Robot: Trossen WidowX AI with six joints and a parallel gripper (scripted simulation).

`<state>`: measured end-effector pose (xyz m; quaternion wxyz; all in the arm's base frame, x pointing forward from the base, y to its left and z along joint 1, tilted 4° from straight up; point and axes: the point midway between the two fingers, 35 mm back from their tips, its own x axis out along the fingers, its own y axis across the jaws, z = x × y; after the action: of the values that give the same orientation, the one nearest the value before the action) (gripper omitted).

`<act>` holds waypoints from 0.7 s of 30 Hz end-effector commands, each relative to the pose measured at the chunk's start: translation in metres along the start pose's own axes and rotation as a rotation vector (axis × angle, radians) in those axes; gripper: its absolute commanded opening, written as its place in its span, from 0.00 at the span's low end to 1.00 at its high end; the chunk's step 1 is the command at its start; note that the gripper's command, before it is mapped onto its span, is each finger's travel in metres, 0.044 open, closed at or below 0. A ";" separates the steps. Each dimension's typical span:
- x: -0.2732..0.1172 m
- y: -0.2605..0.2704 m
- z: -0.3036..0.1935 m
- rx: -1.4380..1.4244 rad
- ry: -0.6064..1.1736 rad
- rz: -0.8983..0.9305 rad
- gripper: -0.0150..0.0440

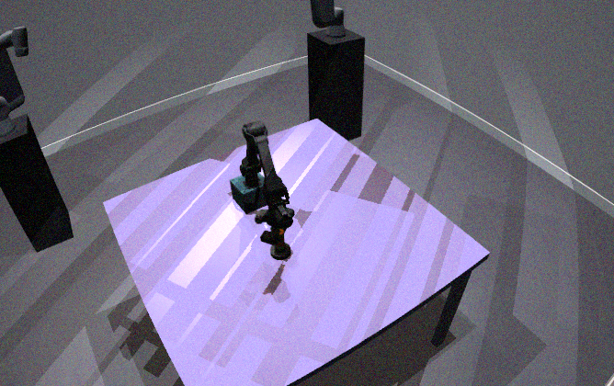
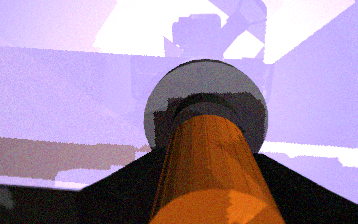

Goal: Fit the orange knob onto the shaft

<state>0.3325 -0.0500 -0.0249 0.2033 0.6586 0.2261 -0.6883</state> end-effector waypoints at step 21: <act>0.001 -0.001 0.000 -0.044 0.002 0.001 0.25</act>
<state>0.3317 -0.0500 -0.0256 0.2160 0.6545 0.2390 -0.6840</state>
